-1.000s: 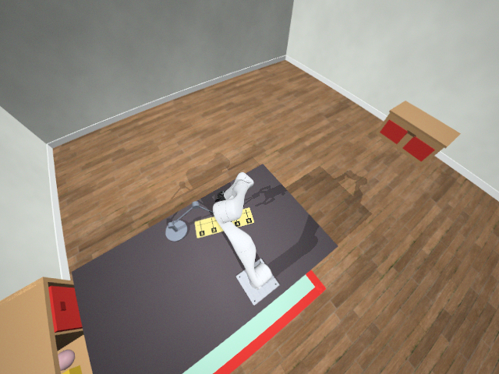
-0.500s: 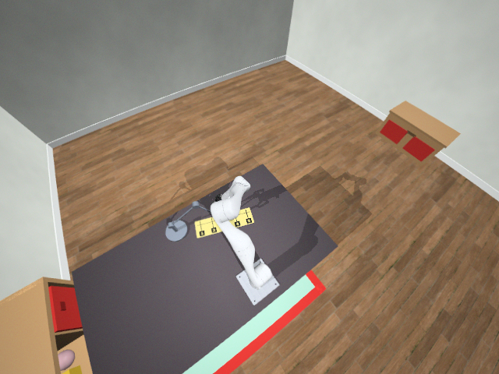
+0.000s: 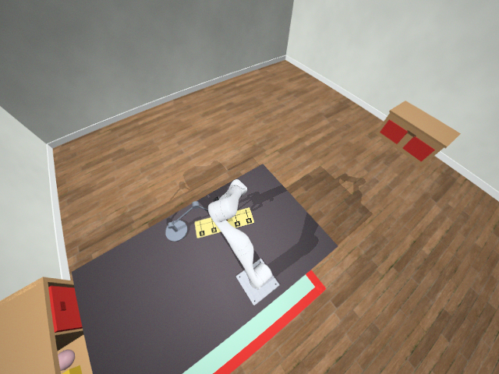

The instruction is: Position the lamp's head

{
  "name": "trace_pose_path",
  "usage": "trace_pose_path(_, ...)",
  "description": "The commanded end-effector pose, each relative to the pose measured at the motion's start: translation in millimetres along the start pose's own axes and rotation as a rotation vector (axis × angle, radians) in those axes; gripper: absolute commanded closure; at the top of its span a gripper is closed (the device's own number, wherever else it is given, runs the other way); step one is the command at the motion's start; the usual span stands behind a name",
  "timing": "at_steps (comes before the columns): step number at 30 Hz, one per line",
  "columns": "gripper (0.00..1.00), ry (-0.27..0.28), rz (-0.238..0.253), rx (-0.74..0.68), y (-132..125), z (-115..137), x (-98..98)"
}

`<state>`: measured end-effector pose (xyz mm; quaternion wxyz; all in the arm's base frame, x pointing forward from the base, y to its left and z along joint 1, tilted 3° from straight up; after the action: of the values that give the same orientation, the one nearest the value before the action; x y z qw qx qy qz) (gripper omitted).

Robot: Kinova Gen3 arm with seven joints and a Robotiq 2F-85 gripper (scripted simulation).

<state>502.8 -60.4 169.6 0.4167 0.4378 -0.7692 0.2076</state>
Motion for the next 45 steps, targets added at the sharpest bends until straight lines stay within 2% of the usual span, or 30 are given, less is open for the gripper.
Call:
trace_pose_path(1, 0.00, 0.001, -0.003, -0.001, 0.4, 0.5, -1.6)
trace_pose_path(15, 0.00, 0.005, -0.011, -0.003, 2.2, 1.5, -6.4)
trace_pose_path(16, 1.00, 0.005, -0.011, -0.003, 2.2, 1.5, -6.4)
trace_pose_path(45, 1.00, 0.004, -0.010, -0.002, 2.0, 1.3, -5.7)
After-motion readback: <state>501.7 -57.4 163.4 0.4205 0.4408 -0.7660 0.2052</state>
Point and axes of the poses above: the point where the finger pads meet when closed, its own x axis back along the fingers, its own y axis across the jaws, z = x × y, the point moved 3 cm from there along x, back along the fingers, and after that the axes turned 8 degrees about -x, right-handed, at the moved point
